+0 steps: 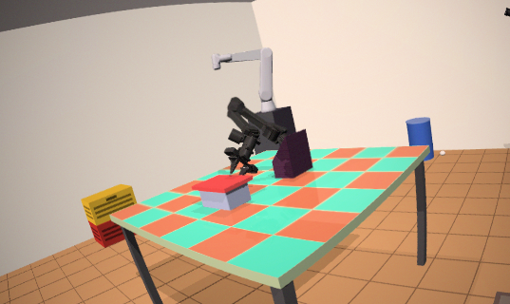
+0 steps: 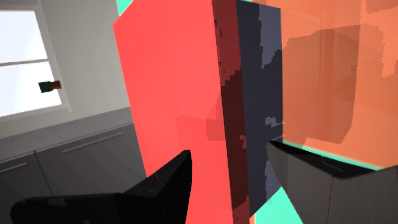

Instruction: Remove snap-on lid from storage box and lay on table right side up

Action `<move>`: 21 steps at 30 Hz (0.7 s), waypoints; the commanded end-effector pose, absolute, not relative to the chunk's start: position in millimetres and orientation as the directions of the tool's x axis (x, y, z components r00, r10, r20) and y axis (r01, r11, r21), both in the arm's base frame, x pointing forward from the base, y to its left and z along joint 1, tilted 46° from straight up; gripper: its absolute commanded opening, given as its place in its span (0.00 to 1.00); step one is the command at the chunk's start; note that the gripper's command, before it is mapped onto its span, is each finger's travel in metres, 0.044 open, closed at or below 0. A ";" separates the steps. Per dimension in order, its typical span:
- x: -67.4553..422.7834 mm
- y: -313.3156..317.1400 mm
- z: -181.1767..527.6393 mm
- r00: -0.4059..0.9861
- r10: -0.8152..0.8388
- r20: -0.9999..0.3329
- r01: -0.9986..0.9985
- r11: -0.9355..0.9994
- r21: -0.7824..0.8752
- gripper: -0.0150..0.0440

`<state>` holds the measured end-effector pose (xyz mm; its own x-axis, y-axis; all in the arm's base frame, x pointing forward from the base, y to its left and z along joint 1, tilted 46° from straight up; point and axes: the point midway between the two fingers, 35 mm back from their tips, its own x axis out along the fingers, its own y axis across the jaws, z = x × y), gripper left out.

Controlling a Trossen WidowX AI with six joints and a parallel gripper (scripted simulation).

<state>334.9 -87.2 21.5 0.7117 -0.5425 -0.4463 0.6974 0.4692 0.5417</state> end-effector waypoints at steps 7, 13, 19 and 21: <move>341.5 -92.4 18.7 0.716 -0.541 -0.441 0.693 0.473 0.544 0.54; 341.5 -92.4 18.7 0.716 -0.541 -0.441 0.693 0.473 0.544 0.47; 341.5 -92.4 18.7 0.716 -0.541 -0.441 0.693 0.473 0.544 0.37; 341.5 -92.4 18.7 0.716 -0.541 -0.441 0.693 0.473 0.544 0.28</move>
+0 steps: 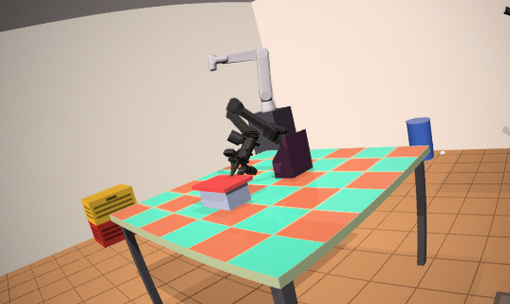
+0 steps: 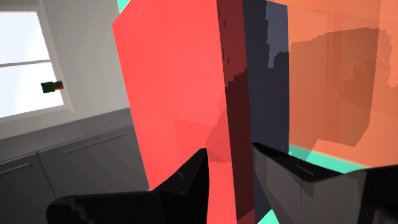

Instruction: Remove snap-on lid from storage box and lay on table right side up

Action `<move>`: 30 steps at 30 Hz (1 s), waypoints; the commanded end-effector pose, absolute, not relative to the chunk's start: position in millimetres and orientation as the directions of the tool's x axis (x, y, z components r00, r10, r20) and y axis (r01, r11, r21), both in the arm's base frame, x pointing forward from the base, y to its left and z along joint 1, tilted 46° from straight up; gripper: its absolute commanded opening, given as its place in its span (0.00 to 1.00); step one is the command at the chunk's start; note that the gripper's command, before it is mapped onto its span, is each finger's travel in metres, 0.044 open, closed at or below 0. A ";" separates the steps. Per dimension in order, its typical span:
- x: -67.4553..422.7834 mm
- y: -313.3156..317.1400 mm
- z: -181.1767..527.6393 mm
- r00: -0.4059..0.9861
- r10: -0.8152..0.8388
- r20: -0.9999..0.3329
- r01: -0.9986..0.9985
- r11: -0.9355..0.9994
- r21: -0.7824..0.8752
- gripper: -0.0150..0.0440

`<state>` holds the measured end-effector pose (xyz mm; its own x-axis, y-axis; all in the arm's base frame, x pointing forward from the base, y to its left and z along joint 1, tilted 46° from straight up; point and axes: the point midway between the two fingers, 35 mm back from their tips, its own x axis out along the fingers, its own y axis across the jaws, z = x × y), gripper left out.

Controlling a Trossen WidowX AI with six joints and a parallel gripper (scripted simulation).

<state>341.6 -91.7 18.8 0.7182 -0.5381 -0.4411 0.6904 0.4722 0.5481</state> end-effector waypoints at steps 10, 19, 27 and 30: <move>341.9 -90.8 20.3 0.718 -0.538 -0.441 0.690 0.472 0.548 0.25; 341.6 -89.6 21.7 0.718 -0.538 -0.441 0.690 0.472 0.548 0.25; 341.4 -88.4 22.8 0.718 -0.538 -0.441 0.690 0.472 0.548 0.25; 341.4 -88.0 23.3 0.718 -0.538 -0.441 0.690 0.472 0.548 0.25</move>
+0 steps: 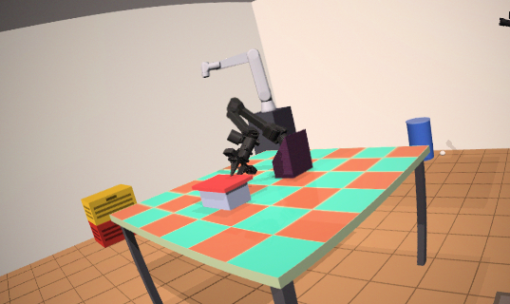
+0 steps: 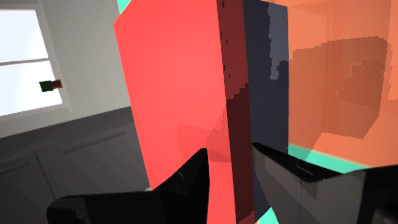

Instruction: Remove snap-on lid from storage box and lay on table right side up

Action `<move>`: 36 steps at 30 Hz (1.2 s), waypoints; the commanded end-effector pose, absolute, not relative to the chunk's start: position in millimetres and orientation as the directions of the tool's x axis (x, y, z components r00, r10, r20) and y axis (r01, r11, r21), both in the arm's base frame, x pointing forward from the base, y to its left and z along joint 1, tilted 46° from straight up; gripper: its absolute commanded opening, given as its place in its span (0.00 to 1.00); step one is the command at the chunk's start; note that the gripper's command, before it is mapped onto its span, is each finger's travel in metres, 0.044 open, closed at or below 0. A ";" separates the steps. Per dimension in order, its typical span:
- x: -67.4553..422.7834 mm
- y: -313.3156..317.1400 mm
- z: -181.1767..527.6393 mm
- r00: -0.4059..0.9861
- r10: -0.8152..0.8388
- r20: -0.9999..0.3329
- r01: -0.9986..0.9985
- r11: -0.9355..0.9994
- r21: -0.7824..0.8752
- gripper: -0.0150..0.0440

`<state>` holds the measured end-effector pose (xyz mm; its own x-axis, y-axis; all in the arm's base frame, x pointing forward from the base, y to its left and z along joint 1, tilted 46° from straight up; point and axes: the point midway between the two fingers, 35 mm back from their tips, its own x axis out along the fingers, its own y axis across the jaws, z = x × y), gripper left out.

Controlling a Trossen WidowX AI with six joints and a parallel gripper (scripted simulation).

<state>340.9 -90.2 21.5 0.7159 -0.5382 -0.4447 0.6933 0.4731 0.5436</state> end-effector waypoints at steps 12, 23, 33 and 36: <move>341.3 -86.3 25.0 0.718 -0.538 -0.441 0.690 0.472 0.548 0.25; 341.2 -84.6 26.5 0.718 -0.538 -0.441 0.690 0.472 0.548 0.25; 341.3 -83.0 27.7 0.718 -0.538 -0.441 0.690 0.472 0.548 0.25; 341.3 -82.6 28.1 0.718 -0.538 -0.441 0.690 0.472 0.548 0.25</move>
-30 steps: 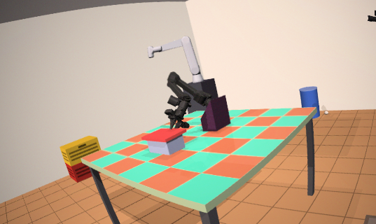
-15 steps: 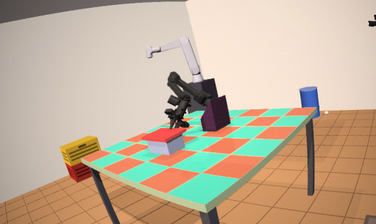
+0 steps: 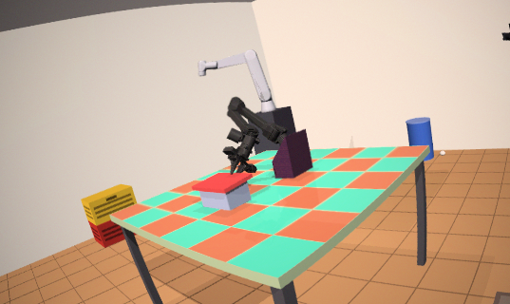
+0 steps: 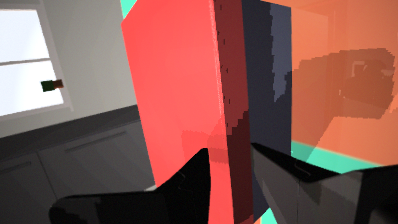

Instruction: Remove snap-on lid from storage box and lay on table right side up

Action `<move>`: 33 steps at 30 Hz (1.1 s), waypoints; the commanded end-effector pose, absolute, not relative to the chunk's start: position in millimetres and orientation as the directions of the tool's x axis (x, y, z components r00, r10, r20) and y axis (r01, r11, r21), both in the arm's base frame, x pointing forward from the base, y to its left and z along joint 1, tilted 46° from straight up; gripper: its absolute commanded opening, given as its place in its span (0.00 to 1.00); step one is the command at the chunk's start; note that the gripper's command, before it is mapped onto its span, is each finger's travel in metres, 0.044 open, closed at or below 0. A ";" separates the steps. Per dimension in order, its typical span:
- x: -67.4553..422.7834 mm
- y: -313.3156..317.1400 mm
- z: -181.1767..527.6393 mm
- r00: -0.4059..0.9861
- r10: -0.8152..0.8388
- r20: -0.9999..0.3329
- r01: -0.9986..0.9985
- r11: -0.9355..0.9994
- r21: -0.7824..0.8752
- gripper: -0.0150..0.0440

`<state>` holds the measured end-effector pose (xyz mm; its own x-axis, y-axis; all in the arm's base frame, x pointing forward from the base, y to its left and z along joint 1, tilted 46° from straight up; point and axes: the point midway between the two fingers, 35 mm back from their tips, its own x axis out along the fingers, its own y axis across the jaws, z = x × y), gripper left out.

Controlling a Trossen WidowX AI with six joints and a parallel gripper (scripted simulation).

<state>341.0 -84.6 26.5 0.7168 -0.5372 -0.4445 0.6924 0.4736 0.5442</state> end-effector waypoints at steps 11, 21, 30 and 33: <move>341.5 -80.9 29.6 0.718 -0.538 -0.441 0.690 0.472 0.548 0.25; 341.9 -79.9 30.2 0.719 -0.537 -0.442 0.690 0.473 0.548 0.25; 342.5 -80.5 29.8 0.719 -0.536 -0.442 0.690 0.475 0.547 0.25; 342.8 -80.5 29.8 0.719 -0.536 -0.442 0.690 0.475 0.547 0.25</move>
<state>342.1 -80.3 29.7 0.7188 -0.5360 -0.4427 0.6903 0.4745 0.5463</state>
